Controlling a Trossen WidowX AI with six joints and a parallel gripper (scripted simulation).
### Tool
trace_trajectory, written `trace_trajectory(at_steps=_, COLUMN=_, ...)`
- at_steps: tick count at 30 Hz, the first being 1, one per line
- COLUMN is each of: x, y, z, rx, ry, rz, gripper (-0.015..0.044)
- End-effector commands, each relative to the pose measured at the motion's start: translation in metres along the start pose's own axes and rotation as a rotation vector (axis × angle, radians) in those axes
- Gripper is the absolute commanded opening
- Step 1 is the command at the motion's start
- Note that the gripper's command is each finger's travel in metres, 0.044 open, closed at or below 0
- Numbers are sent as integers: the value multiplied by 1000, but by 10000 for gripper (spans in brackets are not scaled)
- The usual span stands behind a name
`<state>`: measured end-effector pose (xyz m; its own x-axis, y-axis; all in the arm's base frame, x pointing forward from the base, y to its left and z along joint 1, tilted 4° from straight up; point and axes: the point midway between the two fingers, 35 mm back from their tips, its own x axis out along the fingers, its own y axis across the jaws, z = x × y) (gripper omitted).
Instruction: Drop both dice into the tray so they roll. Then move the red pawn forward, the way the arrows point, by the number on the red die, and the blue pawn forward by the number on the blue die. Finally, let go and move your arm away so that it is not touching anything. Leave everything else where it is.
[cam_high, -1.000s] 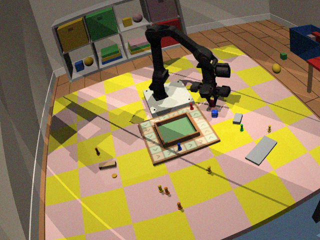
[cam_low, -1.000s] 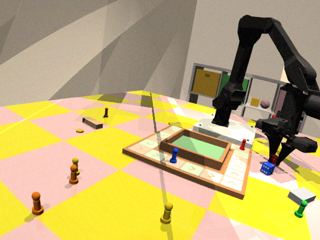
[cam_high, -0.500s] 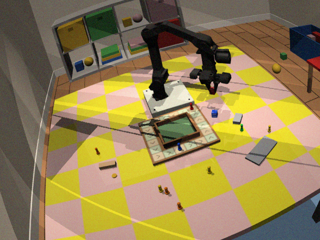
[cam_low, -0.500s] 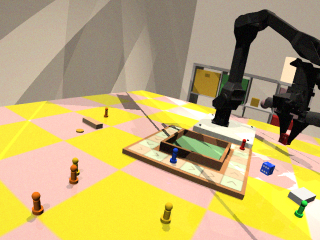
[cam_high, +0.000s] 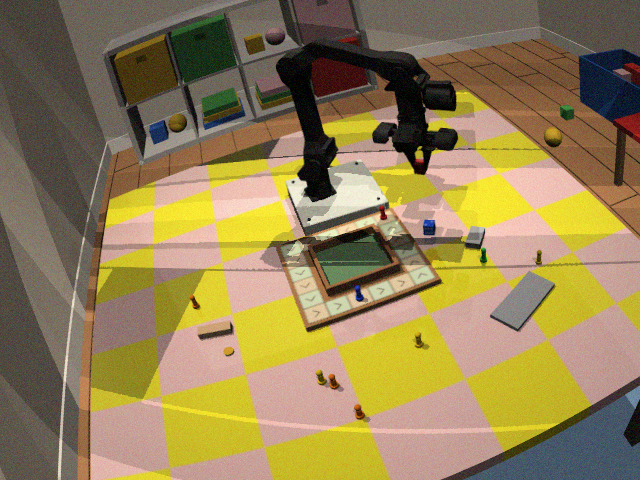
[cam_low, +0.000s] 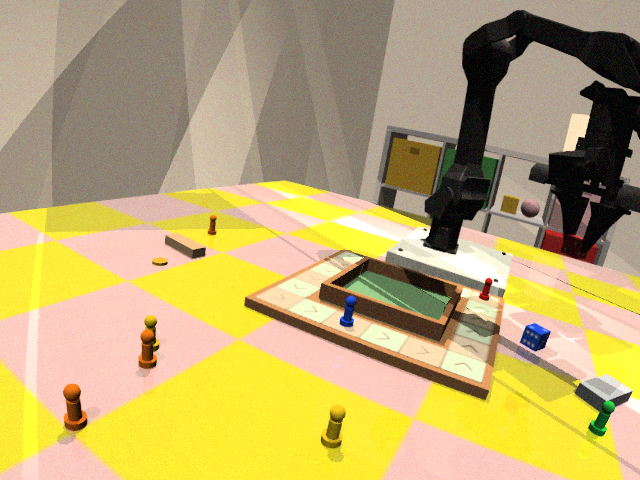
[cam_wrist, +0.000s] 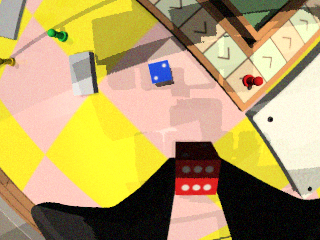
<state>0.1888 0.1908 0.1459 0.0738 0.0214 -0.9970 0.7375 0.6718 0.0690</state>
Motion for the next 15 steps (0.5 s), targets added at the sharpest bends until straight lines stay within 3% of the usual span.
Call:
trace_trajectory(at_steps=1, x=1, y=0, z=15, rx=-38, ry=2, rz=4, gripper=0)
trace_trajectory(at_steps=15, x=12, y=-8, z=77, rx=-230, ry=-1, rz=0, gripper=0)
